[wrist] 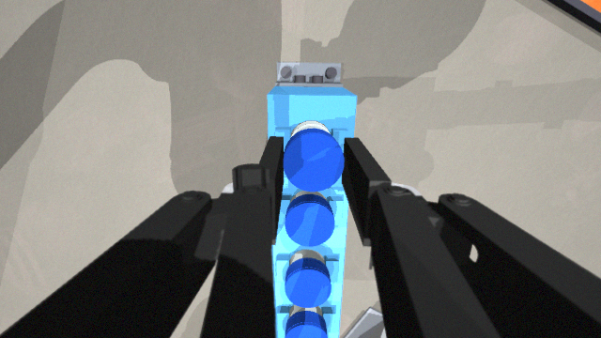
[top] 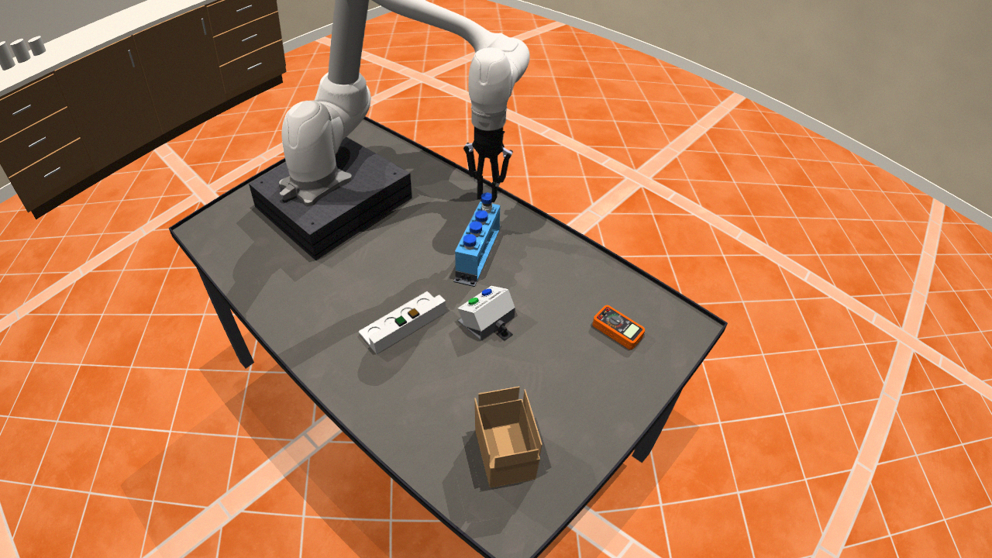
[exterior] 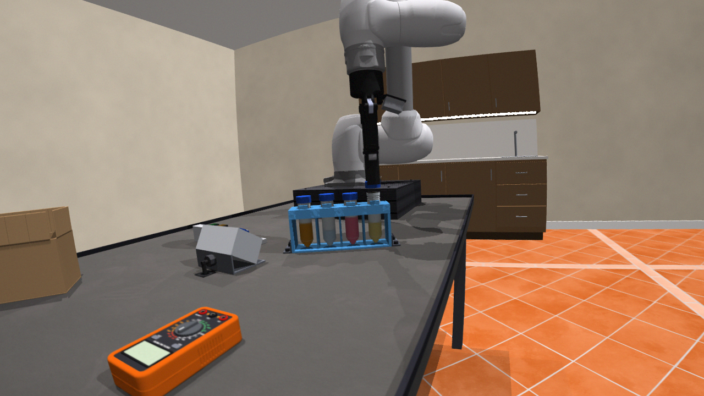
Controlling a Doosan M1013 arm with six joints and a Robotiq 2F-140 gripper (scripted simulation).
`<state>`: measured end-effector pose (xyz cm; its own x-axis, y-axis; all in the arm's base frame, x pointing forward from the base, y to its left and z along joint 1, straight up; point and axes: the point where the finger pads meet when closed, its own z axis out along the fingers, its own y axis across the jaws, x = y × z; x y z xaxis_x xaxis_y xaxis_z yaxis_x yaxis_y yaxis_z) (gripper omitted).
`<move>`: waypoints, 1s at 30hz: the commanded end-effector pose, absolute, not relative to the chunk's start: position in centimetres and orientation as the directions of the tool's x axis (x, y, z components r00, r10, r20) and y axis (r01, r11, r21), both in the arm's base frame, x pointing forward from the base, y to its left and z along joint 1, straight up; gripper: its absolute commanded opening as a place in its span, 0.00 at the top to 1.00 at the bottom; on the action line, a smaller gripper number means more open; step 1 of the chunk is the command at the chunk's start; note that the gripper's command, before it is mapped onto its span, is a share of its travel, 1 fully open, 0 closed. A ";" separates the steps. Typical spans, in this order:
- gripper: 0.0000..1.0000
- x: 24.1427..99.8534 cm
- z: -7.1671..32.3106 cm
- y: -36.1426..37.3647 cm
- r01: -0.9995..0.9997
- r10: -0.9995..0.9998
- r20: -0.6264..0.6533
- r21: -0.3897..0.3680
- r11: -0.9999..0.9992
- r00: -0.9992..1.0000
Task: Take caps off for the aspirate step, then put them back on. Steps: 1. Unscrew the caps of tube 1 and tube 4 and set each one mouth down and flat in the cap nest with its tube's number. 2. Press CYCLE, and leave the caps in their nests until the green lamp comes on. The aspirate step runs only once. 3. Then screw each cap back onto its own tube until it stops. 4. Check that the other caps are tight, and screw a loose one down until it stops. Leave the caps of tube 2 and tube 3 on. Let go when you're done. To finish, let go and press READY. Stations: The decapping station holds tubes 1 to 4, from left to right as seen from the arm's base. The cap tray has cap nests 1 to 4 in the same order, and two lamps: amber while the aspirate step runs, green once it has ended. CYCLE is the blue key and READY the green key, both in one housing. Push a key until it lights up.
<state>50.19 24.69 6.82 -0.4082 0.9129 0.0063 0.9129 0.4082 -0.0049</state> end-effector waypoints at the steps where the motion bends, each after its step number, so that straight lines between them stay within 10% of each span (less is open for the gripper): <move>1: 0.70 50.2 7.5 24.7 0.913 0.913 0.007 -0.003 0.408 -0.408; 21: 0.70 52.2 8.3 14.4 0.158 0.158 0.007 0.004 0.987 -0.987; 30: 0.70 53.4 8.3 7.8 0.158 0.158 0.006 0.003 0.987 -0.987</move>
